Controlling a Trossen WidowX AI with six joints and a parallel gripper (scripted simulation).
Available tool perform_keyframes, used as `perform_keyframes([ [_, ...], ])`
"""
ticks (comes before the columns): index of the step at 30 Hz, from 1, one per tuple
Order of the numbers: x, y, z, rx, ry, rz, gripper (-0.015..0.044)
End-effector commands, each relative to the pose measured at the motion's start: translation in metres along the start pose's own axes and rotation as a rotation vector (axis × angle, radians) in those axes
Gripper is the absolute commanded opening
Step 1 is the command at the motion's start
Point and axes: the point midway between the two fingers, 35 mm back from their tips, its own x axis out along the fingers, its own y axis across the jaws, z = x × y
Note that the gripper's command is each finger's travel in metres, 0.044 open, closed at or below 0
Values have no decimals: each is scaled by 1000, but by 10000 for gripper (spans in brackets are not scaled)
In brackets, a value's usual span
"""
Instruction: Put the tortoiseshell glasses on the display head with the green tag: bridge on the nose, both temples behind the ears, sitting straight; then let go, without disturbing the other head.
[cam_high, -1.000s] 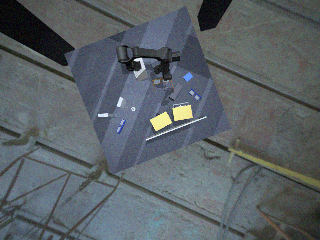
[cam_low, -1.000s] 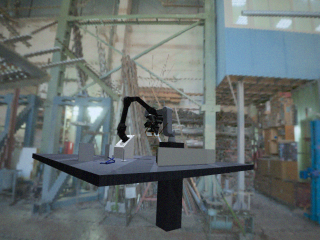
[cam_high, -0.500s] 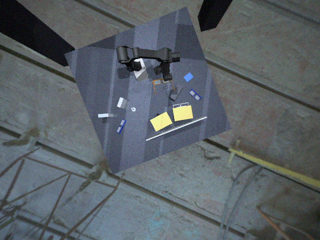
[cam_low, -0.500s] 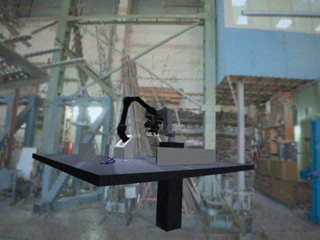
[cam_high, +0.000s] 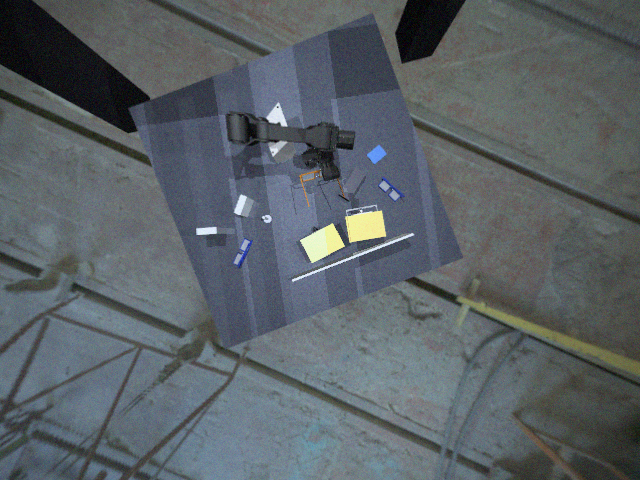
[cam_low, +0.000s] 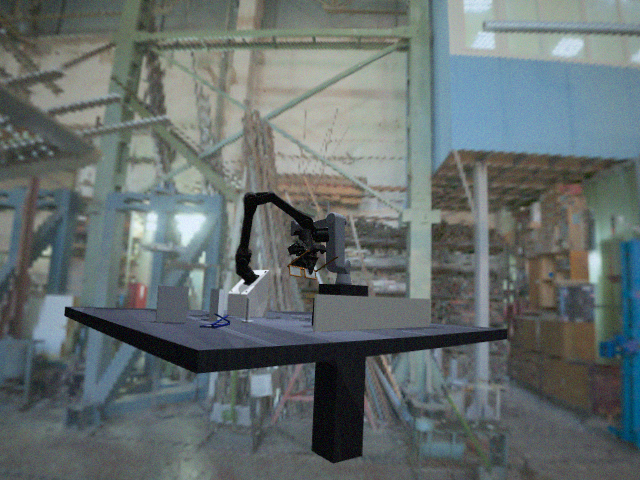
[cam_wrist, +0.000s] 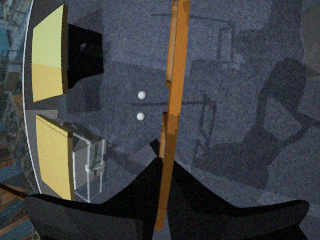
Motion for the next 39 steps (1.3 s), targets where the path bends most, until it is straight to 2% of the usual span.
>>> perform_keyframes([
  [1, 13, 5, 14, -35, 1, -63, 0],
  [27, 82, 15, 105, -196, 100, -377, 0],
  [39, 92, 12, 106, -198, 114, -396, 0],
])
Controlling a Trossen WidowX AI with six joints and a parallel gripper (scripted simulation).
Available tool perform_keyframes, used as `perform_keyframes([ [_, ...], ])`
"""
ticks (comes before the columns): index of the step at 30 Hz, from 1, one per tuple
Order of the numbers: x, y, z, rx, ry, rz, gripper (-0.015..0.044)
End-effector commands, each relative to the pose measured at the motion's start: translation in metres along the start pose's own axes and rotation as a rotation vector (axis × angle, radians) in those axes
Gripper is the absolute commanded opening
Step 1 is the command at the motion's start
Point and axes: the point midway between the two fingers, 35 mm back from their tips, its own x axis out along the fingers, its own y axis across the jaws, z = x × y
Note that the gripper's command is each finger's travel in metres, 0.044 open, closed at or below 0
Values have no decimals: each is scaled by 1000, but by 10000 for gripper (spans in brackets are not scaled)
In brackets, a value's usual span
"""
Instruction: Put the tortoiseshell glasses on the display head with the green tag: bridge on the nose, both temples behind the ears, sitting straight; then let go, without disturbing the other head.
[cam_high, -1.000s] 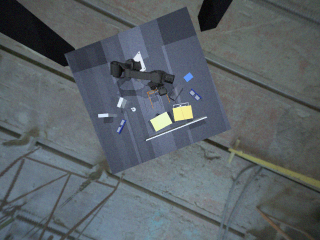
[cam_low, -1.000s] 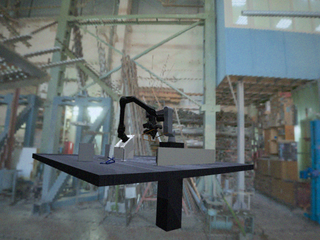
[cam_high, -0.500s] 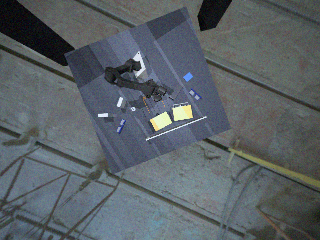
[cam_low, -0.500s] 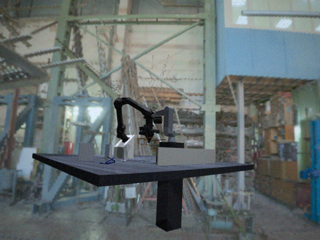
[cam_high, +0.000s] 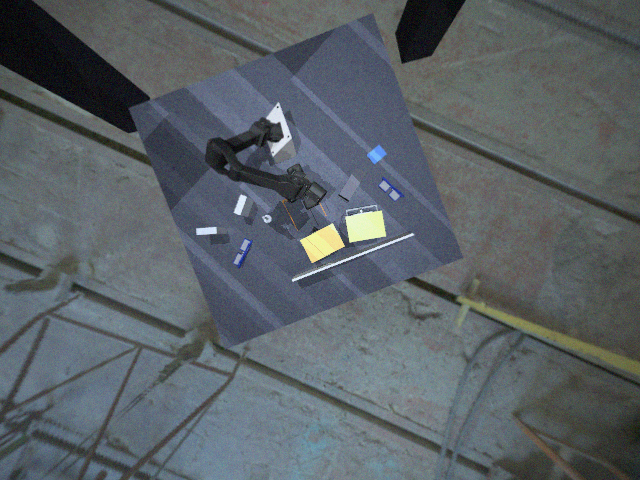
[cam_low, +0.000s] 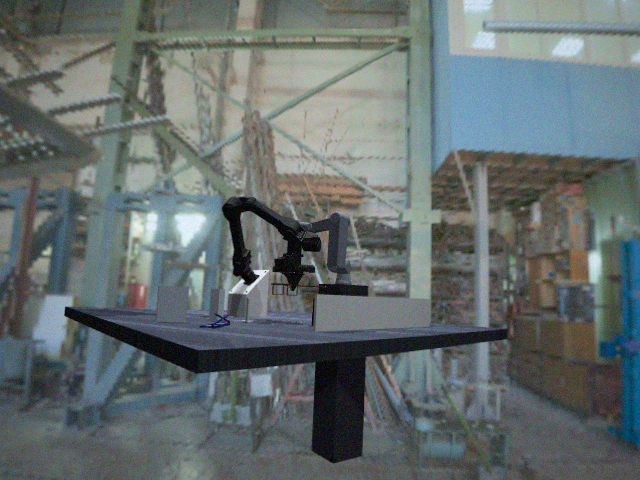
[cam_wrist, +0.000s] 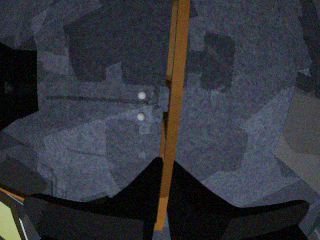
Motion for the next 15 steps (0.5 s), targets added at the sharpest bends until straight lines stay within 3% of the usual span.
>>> perform_keyframes([
  [1, 5, -1, 0, -5, 5, -7, 0],
  [15, 19, -1, 0, -5, -12, 2, 0],
])
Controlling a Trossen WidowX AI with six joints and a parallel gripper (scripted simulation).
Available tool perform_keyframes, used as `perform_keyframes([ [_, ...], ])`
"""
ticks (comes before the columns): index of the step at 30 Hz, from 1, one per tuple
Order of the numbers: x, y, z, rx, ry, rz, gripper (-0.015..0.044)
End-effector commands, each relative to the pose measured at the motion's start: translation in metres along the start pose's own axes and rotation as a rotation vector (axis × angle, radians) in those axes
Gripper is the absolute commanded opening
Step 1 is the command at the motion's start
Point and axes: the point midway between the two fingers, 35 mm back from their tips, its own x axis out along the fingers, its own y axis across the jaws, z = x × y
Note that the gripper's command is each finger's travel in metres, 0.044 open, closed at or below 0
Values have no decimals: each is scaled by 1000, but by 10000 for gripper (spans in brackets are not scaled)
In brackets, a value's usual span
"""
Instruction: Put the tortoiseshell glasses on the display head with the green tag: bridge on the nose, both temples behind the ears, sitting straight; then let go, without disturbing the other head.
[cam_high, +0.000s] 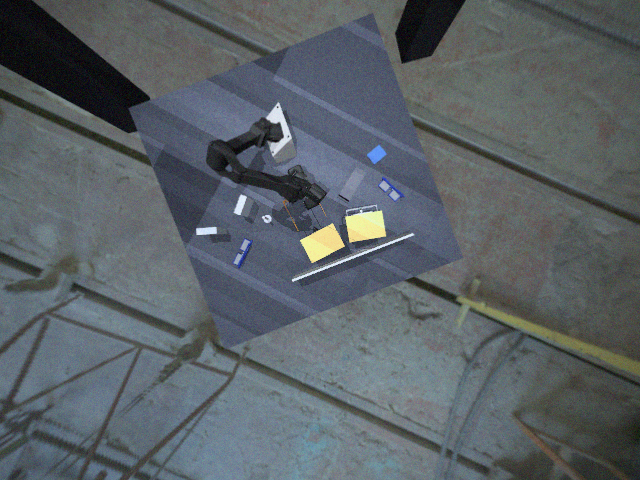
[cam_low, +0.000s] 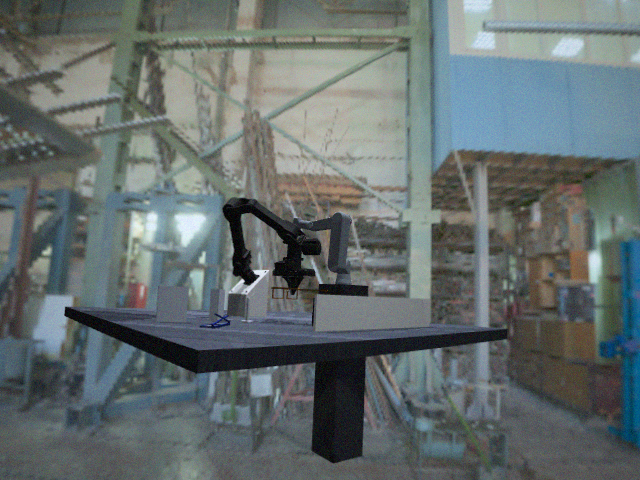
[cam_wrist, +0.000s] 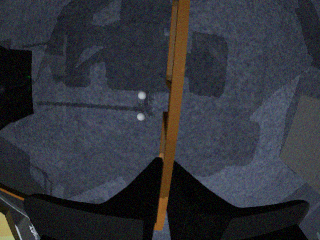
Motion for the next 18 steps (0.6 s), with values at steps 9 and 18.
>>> perform_keyframes([
  [9, 13, -1, 0, -5, -7, -2, 0],
  [18, 22, -1, 0, -5, -7, -2, 0],
])
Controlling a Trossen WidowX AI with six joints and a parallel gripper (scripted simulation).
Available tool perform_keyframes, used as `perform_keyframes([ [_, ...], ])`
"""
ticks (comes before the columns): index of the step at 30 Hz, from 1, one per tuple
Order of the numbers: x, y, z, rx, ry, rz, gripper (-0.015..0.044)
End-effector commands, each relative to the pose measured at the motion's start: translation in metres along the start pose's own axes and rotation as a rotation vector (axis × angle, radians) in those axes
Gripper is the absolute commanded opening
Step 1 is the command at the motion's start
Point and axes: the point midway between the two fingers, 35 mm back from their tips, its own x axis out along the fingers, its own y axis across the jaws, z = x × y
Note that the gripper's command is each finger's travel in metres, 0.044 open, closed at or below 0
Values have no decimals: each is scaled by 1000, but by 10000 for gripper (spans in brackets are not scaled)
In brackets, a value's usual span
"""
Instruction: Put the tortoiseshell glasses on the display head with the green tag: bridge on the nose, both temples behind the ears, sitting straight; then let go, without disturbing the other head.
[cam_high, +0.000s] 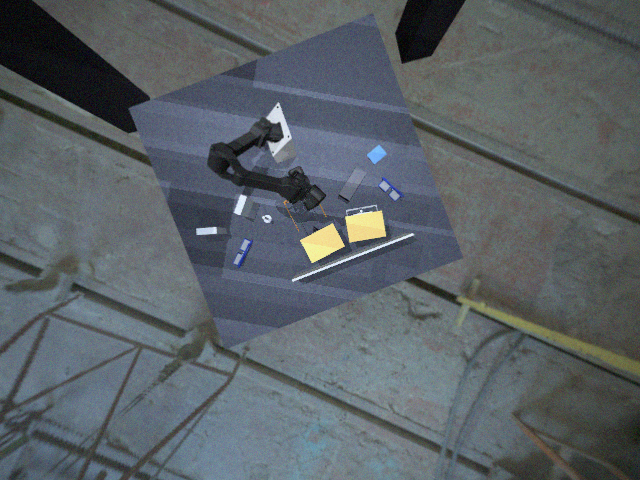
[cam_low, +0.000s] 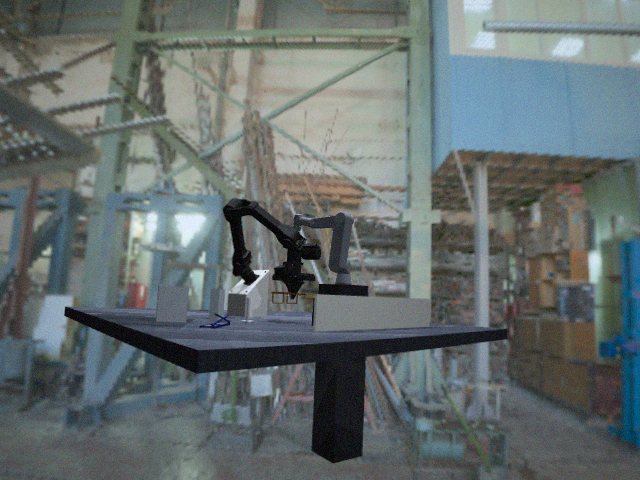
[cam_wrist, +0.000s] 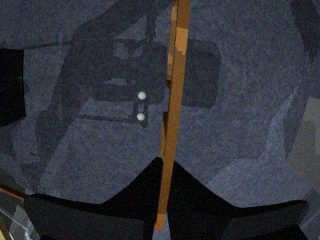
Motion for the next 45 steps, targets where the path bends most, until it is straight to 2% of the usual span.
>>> perform_keyframes([
  [1, 5, -1, 1, -5, -5, -3, 0],
  [19, 18, 0, 2, -5, -5, -3, 0],
  [45, 19, 37, 2, -4, -5, 1, 0],
])
